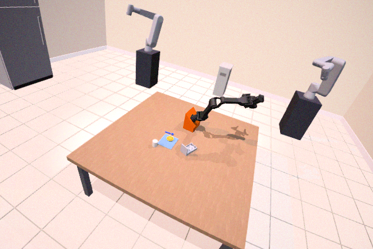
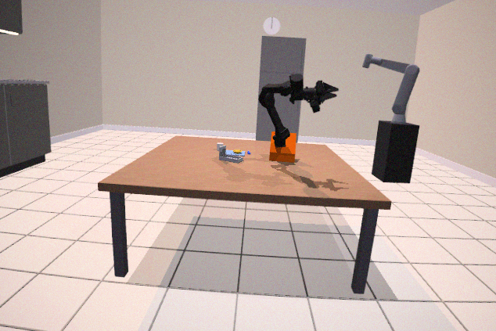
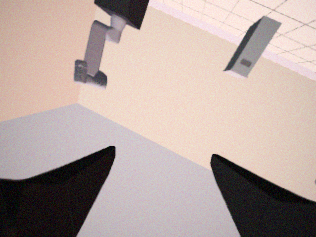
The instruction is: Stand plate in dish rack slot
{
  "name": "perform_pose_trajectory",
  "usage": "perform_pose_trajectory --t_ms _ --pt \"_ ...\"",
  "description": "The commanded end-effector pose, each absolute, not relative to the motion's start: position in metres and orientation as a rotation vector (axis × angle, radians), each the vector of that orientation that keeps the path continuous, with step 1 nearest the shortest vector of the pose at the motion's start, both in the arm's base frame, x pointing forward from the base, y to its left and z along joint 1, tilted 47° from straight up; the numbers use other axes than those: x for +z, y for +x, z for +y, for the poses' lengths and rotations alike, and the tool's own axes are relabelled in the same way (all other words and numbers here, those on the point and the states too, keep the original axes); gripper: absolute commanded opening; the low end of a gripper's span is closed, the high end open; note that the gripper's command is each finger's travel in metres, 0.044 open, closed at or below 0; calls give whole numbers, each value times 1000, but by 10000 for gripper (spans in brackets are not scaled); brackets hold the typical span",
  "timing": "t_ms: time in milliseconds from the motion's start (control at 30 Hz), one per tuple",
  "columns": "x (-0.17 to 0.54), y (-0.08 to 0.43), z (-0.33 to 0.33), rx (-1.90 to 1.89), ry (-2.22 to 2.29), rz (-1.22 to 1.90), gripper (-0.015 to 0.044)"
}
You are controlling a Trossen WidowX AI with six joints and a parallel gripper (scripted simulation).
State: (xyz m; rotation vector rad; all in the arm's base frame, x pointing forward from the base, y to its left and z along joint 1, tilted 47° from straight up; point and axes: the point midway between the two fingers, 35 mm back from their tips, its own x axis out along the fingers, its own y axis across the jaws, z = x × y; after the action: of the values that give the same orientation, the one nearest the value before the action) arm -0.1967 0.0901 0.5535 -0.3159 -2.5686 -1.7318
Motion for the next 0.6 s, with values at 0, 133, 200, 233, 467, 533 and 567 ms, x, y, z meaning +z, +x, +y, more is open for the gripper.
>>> perform_pose_trajectory --t_ms 0,133,200,233,467,533,567 --pt "538 -198 130 -1853 -429 -2612 400" --pt "524 -190 167 -1979 -542 -2644 400" --pt "516 -184 185 -2040 -597 -2662 400" --pt "513 -181 194 -2071 -624 -2671 400" --pt "482 -144 256 -2272 -807 -2745 400" --pt "472 -129 273 -2326 -858 -2772 400" --pt "468 -122 280 -2351 -883 -2786 400"
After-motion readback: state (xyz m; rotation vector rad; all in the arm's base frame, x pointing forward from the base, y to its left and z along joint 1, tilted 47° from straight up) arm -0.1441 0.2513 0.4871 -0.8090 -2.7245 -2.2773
